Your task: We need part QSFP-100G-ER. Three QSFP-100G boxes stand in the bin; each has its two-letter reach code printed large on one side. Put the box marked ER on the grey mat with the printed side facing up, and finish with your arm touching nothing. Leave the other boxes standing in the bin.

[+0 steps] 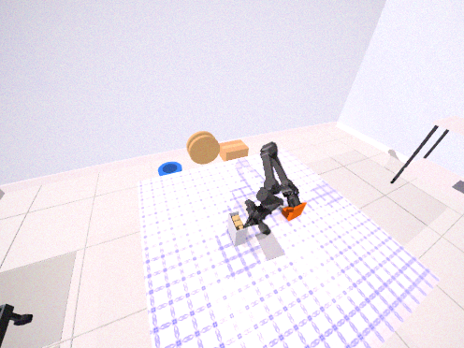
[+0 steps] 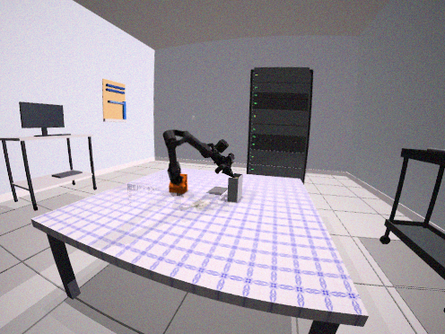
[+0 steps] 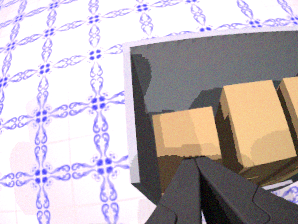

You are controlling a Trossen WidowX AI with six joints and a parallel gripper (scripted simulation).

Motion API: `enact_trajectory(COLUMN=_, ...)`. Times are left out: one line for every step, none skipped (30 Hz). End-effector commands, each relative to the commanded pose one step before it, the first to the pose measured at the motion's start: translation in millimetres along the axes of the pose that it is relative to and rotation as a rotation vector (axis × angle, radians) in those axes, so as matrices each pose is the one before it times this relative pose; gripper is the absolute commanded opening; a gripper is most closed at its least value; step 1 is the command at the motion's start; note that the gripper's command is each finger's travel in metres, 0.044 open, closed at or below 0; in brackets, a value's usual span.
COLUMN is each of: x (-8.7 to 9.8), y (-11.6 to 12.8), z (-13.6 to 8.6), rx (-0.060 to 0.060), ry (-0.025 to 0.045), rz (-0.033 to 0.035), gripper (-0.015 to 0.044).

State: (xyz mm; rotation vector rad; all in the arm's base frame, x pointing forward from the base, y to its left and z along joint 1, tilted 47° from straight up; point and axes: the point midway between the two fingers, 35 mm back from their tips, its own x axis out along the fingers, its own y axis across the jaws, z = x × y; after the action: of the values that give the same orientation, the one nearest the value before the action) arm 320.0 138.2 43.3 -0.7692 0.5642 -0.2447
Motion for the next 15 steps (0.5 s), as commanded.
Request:
enact_trajectory(x=-1.38, y=-0.77, z=-5.43, rx=-0.0057, ry=0.00648, rz=-0.00384, gripper=0.0)
enact_trajectory(x=-0.29, y=0.01, z=-0.4, rx=0.0, ry=0.00002, rz=0.00001, gripper=0.0)
enact_trajectory(x=-0.29, y=0.01, z=-0.4, rx=0.0, ry=0.00002, rz=0.00001, gripper=0.0)
enact_trajectory(x=-0.28, y=0.01, z=-0.4, rx=0.0, ry=0.00002, rz=0.00001, gripper=0.0)
enact_trajectory(x=-0.28, y=0.01, z=-0.4, rx=0.0, ry=0.00002, rz=0.00001, gripper=0.0)
enact_trajectory(x=-0.28, y=0.01, z=-0.4, rx=0.0, ry=0.00002, rz=0.00001, gripper=0.0)
enact_trajectory(x=-0.27, y=0.01, z=-0.41, rx=0.0, ry=0.00002, rz=0.00001, gripper=0.0)
enact_trajectory(x=-0.27, y=0.01, z=-0.41, rx=0.0, ry=0.00002, rz=0.00001, gripper=0.0)
enact_trajectory(x=-0.27, y=0.01, z=-0.41, rx=0.0, ry=0.00002, rz=0.00001, gripper=0.0)
enact_trajectory(x=-0.26, y=0.01, z=-0.41, rx=0.0, ry=0.00002, rz=0.00001, gripper=0.0)
enact_trajectory(x=-0.26, y=0.01, z=-0.41, rx=0.0, ry=0.00002, rz=0.00001, gripper=0.0)
enact_trajectory(x=-0.25, y=0.01, z=-0.42, rx=0.0, ry=0.00002, rz=0.00001, gripper=0.0)
enact_trajectory(x=-0.25, y=0.01, z=-0.42, rx=0.0, ry=0.00002, rz=0.00001, gripper=0.0)
enact_trajectory(x=-0.25, y=0.01, z=-0.42, rx=0.0, ry=0.00002, rz=0.00001, gripper=0.0)
enact_trajectory(x=-0.24, y=0.01, z=-0.42, rx=0.0, ry=0.00002, rz=0.00001, gripper=0.0)
